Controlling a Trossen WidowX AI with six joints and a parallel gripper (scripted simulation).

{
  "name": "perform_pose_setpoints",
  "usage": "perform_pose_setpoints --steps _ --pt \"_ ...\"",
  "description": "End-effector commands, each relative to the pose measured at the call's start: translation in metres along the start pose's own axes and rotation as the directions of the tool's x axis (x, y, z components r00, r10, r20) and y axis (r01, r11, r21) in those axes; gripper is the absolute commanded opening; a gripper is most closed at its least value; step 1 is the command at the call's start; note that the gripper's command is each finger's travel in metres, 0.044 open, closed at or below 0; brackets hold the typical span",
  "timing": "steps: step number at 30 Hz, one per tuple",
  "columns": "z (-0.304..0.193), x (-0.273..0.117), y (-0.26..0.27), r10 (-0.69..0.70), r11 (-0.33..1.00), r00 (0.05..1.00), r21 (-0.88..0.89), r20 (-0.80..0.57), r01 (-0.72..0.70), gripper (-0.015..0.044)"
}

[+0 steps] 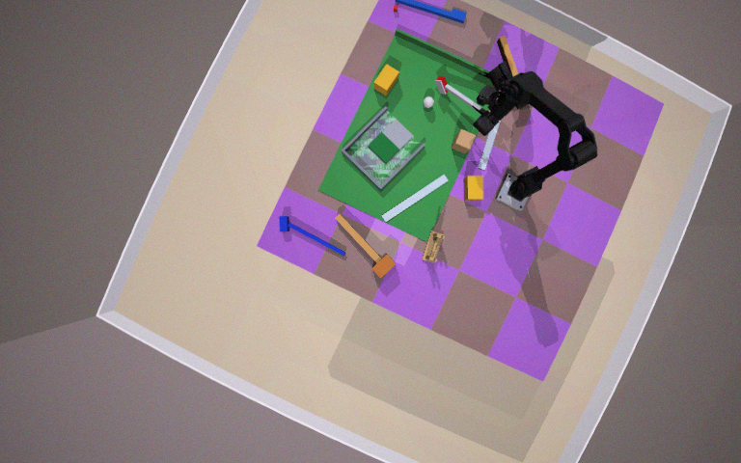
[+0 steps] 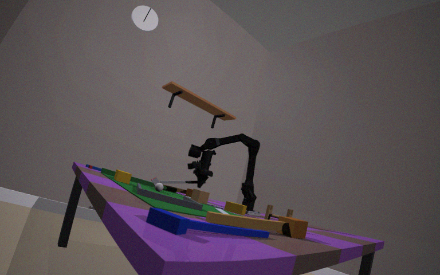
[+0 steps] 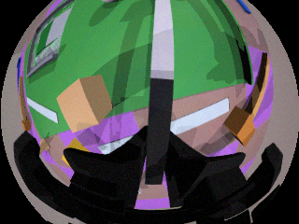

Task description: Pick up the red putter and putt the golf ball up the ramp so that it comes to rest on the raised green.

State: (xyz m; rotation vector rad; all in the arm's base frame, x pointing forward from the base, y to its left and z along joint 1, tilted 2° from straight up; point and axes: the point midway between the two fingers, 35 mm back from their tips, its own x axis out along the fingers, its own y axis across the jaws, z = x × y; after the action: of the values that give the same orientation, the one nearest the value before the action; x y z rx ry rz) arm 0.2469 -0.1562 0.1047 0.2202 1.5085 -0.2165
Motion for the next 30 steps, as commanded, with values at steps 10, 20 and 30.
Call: perform_pose_setpoints --steps 10,20,30 --pt "0.004 -0.001 0.117 0.008 1.0 1.0 -0.005 0.005 -0.008 0.0" --pt "0.001 -0.013 0.137 0.01 1.0 1.0 -0.006 0.006 -0.01 0.0" --pt "0.0 -0.059 0.136 0.01 1.0 1.0 -0.006 0.006 -0.01 0.0"
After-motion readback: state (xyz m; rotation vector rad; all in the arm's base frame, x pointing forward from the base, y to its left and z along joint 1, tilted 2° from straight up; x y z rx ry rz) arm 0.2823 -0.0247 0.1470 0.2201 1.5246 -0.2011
